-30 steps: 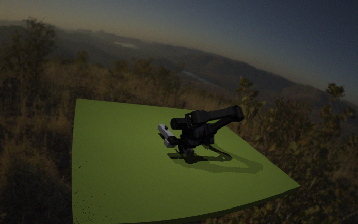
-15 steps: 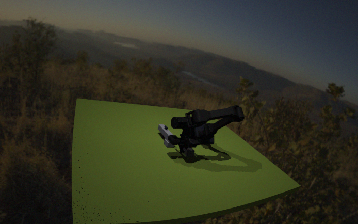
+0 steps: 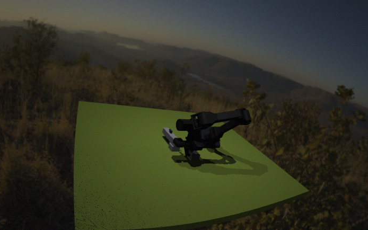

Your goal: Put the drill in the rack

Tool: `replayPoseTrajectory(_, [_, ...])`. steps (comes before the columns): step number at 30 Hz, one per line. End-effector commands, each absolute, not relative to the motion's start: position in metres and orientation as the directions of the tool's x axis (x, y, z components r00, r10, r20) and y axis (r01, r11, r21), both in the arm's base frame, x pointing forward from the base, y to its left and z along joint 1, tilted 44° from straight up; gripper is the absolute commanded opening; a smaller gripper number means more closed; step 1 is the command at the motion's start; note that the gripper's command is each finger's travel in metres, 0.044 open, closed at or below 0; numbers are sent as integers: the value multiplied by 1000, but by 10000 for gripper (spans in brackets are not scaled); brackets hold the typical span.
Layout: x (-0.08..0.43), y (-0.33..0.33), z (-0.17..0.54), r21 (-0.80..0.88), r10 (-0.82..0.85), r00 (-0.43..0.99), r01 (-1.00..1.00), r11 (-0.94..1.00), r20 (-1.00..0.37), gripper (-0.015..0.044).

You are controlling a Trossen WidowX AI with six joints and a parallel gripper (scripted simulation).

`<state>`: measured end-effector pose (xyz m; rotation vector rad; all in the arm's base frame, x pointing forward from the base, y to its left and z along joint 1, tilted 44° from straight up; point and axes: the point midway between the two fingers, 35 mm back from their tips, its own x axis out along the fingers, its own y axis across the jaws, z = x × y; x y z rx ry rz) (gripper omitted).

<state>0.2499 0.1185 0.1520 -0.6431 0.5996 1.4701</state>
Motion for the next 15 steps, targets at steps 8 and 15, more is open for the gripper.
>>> replayPoseTrajectory(8, [250, 115, 155, -36, 700, 26, -999, 0, -714, 0])
replayPoseTrajectory(15, [250, 113, 156, -36, 700, 26, -999, 0, -714, 0])
